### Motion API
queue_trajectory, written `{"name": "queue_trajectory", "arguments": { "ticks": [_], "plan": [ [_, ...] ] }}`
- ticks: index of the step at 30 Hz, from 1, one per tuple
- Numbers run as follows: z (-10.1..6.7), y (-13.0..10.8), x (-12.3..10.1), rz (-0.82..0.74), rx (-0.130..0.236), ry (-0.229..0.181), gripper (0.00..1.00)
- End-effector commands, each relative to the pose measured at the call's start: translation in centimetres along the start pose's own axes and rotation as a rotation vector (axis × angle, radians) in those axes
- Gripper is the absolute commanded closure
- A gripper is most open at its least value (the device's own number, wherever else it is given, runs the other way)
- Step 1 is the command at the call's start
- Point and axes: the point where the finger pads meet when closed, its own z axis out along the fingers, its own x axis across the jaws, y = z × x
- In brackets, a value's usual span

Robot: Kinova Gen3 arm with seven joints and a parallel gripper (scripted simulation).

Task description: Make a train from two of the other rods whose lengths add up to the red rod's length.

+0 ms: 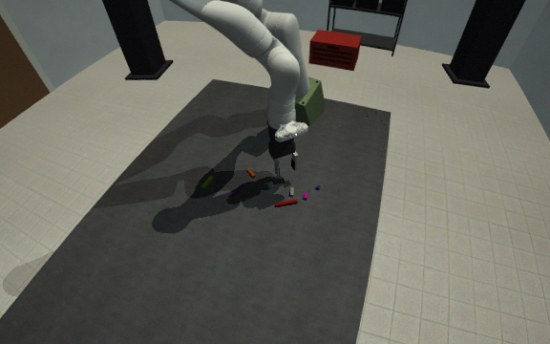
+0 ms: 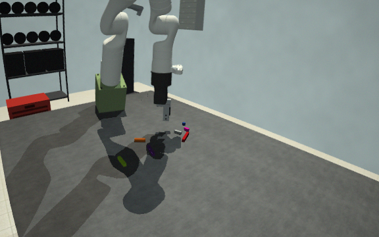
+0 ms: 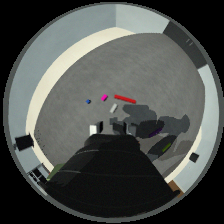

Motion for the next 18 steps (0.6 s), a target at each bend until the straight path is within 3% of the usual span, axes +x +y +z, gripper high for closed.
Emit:
{"name": "queue_trajectory", "arguments": {
  "ticks": [1, 18],
  "plan": [
    [-0.03, -0.03, 0.02, 0.001, 0.001, 0.001, 0.0],
    [0.0, 0.37, 0.95, 0.193, 0.001, 0.0, 0.0]
  ]
}}
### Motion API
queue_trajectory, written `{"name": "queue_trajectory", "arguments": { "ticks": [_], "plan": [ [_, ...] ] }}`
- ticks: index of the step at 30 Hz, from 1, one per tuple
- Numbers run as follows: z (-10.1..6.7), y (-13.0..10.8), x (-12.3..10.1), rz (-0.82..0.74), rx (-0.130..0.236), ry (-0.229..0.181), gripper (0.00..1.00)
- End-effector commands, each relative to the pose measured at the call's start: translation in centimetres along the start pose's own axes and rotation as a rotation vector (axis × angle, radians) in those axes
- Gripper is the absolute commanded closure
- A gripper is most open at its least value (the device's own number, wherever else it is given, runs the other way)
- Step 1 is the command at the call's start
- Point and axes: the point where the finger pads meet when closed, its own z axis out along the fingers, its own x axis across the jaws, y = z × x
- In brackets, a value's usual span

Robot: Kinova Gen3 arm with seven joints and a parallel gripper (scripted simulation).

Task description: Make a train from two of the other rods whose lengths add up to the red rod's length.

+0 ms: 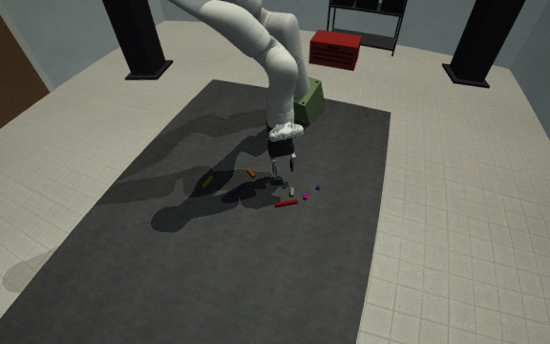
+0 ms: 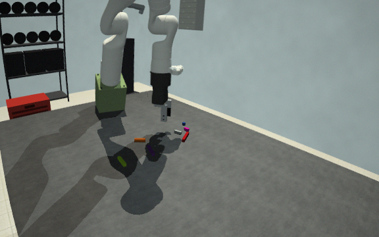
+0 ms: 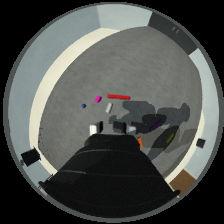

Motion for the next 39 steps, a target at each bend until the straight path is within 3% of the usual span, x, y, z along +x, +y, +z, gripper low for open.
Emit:
{"name": "queue_trajectory", "arguments": {
  "ticks": [1, 14, 16, 30, 39],
  "plan": [
    [0.0, 0.1, 0.4, 0.049, 0.001, 0.002, 0.0],
    [0.0, 1.2, 2.8, 0.543, 0.002, 0.001, 0.0],
    [0.0, 1.2, 2.8, 0.543, 0.002, 0.001, 0.0],
    [0.0, 3.1, 5.1, 1.106, 0.004, 0.001, 0.0],
    [0.0, 3.8, 5.7, 1.287, 0.005, 0.001, 0.0]
  ]
}}
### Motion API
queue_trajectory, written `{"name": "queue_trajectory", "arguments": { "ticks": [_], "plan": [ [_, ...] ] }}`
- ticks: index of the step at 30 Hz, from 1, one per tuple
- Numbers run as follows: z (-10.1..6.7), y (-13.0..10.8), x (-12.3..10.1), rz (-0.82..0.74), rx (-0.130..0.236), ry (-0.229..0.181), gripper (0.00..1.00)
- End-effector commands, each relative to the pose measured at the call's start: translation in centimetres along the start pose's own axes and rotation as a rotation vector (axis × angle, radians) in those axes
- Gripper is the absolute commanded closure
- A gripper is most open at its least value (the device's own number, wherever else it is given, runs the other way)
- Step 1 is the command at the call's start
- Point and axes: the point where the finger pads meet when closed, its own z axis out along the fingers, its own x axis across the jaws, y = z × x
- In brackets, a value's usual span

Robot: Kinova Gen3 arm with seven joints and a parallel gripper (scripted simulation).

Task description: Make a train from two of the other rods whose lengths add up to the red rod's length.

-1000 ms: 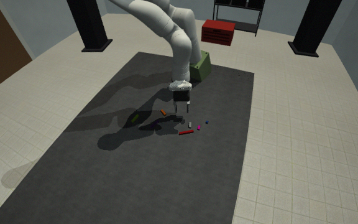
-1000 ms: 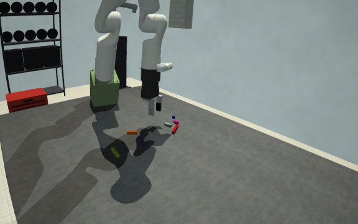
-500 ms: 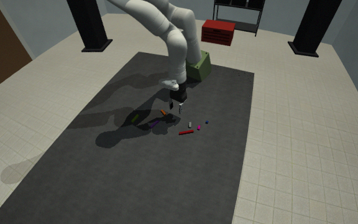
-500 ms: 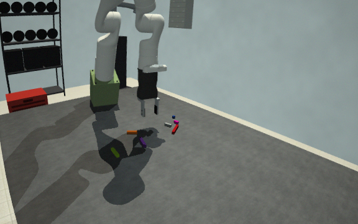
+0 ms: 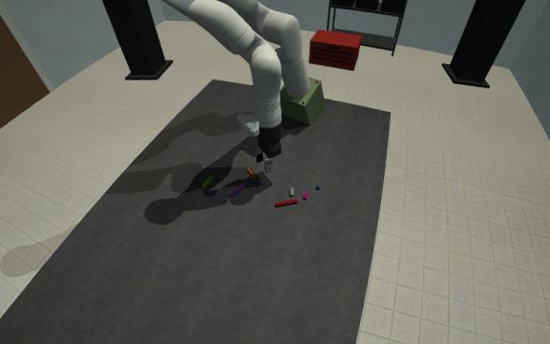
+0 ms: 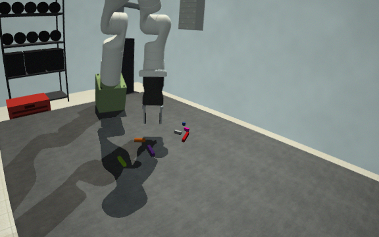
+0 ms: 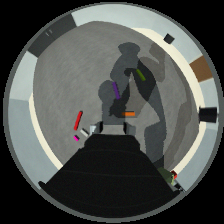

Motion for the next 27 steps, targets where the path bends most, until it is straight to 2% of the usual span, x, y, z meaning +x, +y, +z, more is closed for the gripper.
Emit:
{"name": "queue_trajectory", "arguments": {
  "ticks": [1, 9, 27],
  "plan": [
    [-0.01, -0.27, 0.44, 0.046, 0.007, -0.002, 0.0],
    [-0.02, -0.39, 0.81, 0.123, 0.007, -0.003, 0.0],
    [-0.02, -0.4, 0.83, 0.129, 0.007, -0.003, 0.0]
  ]
}}
